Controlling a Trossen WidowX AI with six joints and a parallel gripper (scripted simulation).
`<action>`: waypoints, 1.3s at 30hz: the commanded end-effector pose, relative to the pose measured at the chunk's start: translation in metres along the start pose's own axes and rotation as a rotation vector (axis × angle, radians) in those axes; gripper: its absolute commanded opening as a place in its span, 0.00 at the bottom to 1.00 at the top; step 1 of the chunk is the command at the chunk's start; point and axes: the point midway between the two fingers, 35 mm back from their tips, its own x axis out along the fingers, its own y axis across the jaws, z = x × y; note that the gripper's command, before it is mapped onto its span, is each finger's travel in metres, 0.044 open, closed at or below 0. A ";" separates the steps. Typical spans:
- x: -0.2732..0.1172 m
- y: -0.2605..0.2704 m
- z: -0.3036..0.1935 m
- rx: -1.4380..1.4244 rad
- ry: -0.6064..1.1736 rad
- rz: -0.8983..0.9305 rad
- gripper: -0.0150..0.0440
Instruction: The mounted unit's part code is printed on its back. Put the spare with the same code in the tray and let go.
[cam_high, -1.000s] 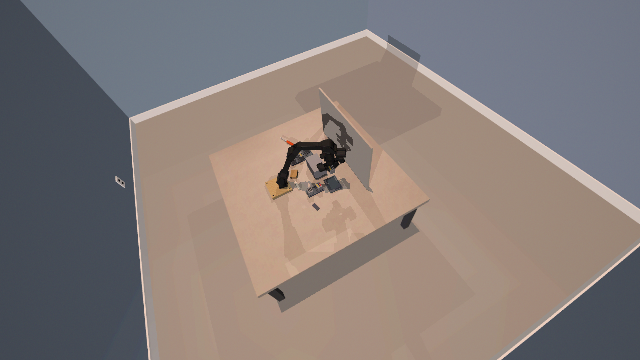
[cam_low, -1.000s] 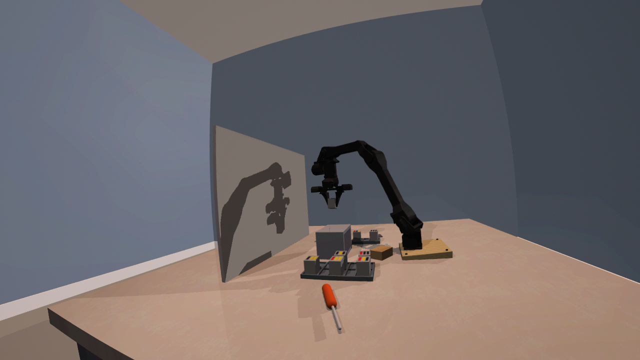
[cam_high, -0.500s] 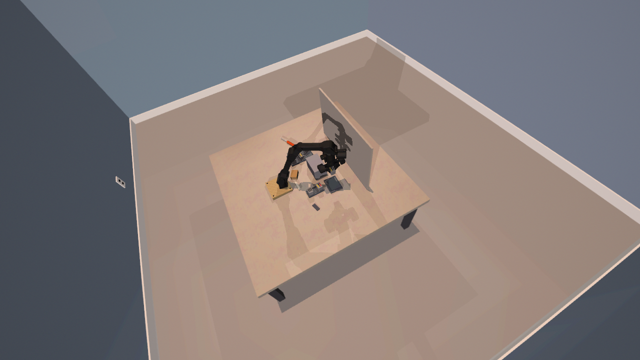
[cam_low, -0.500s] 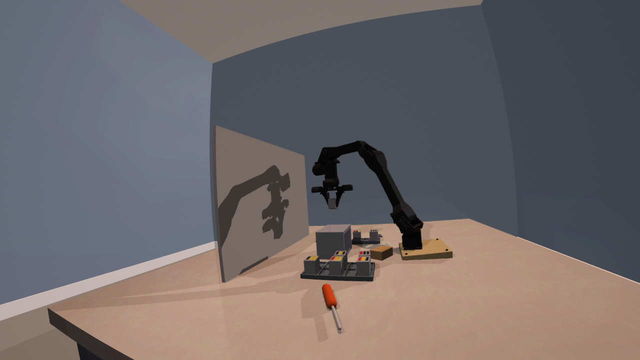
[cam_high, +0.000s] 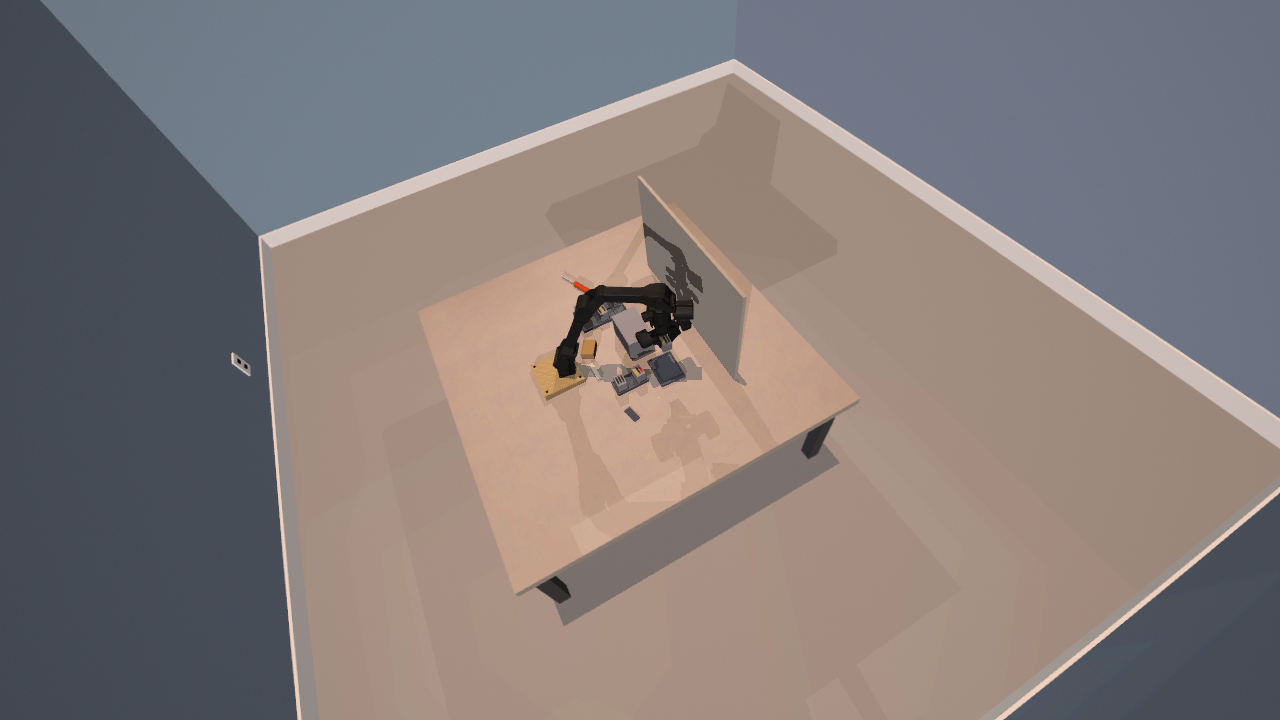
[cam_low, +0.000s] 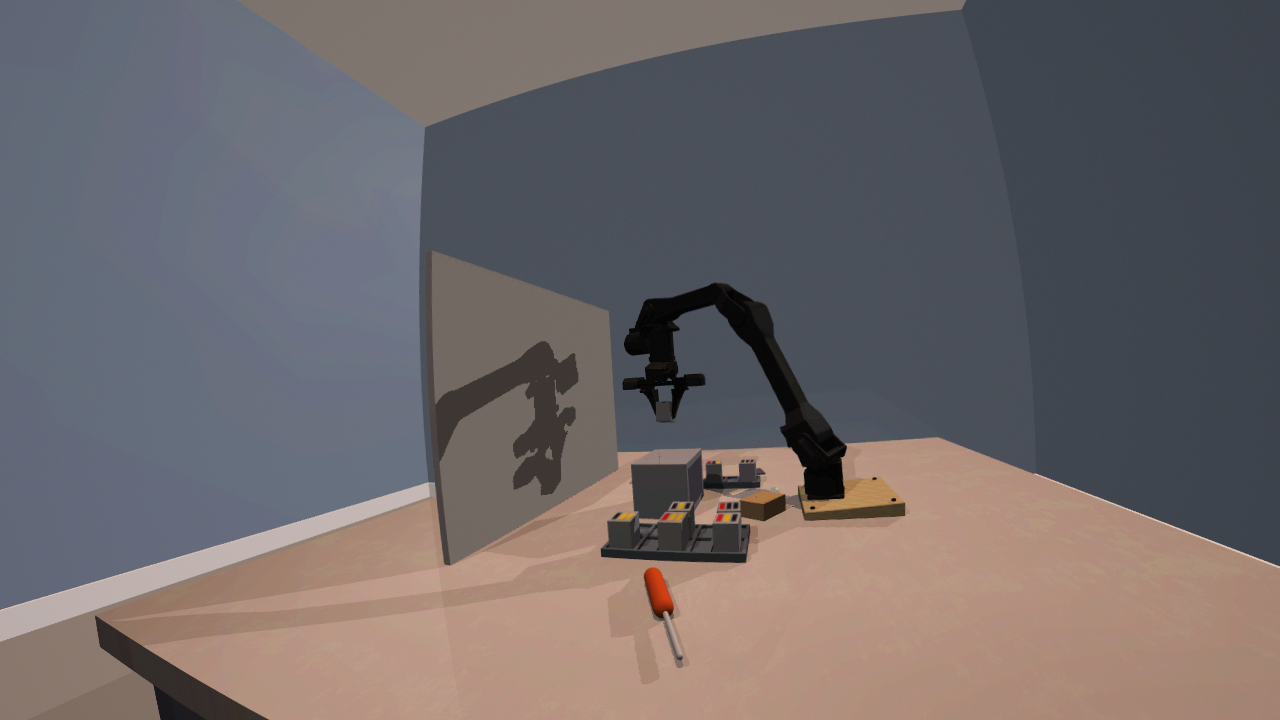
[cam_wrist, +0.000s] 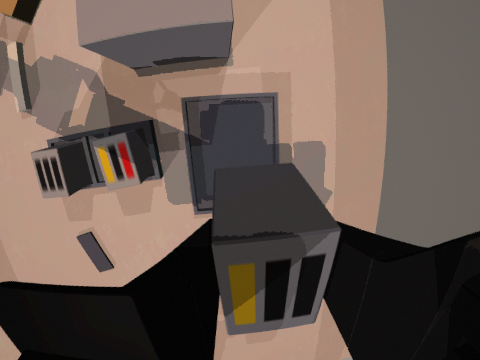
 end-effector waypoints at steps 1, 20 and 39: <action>0.004 -0.001 0.000 -0.004 -0.003 -0.001 0.25; 0.017 -0.003 -0.001 -0.004 -0.003 -0.001 0.25; 0.030 -0.005 -0.002 -0.004 -0.003 -0.001 0.25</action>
